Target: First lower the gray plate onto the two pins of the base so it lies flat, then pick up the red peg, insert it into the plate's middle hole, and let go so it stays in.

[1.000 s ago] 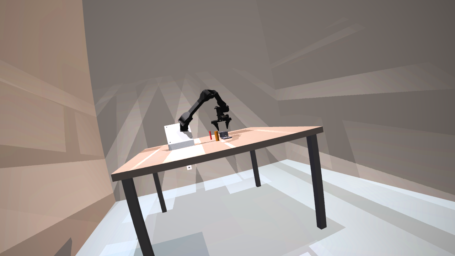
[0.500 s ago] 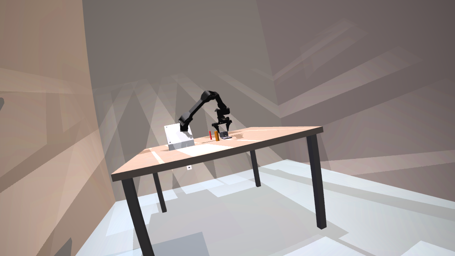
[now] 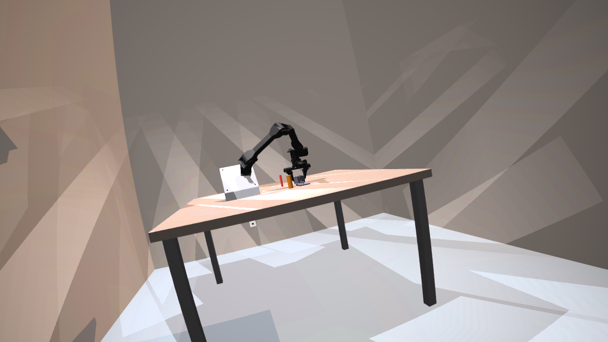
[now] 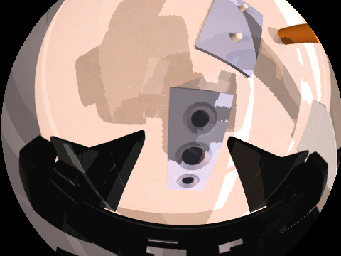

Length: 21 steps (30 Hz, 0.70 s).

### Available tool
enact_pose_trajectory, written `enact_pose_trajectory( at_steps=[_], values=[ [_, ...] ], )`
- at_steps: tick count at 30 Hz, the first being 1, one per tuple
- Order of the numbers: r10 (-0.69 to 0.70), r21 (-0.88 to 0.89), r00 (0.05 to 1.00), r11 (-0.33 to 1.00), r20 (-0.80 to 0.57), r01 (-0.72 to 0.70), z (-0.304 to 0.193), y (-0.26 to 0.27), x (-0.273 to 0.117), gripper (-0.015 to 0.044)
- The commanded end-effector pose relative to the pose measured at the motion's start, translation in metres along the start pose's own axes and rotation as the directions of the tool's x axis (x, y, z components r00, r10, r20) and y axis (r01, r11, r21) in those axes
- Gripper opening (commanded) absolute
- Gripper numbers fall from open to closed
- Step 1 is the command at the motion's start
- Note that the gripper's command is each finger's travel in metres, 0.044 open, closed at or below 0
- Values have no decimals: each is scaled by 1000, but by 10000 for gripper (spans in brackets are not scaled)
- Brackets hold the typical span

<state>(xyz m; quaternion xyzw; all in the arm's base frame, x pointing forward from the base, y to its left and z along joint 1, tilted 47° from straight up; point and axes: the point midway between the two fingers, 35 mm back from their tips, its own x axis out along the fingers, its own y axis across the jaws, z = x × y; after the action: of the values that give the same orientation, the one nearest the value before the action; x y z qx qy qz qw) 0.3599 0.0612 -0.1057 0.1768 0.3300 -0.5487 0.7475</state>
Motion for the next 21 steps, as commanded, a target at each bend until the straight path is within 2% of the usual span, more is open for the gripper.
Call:
enact_pose_trajectory(
  at_steps=[1, 7, 18, 21],
  values=[
    [0, -7, 1000, 1000, 5, 0, 0, -1, 8, 440],
    [-1, -6, 1000, 1000, 6, 1, 0, -2, 15, 440],
    [-1, -6, 1000, 1000, 6, 1, 0, -2, 15, 151],
    [-1, -6, 1000, 1000, 6, 1, 0, -2, 15, 131]
  ],
)
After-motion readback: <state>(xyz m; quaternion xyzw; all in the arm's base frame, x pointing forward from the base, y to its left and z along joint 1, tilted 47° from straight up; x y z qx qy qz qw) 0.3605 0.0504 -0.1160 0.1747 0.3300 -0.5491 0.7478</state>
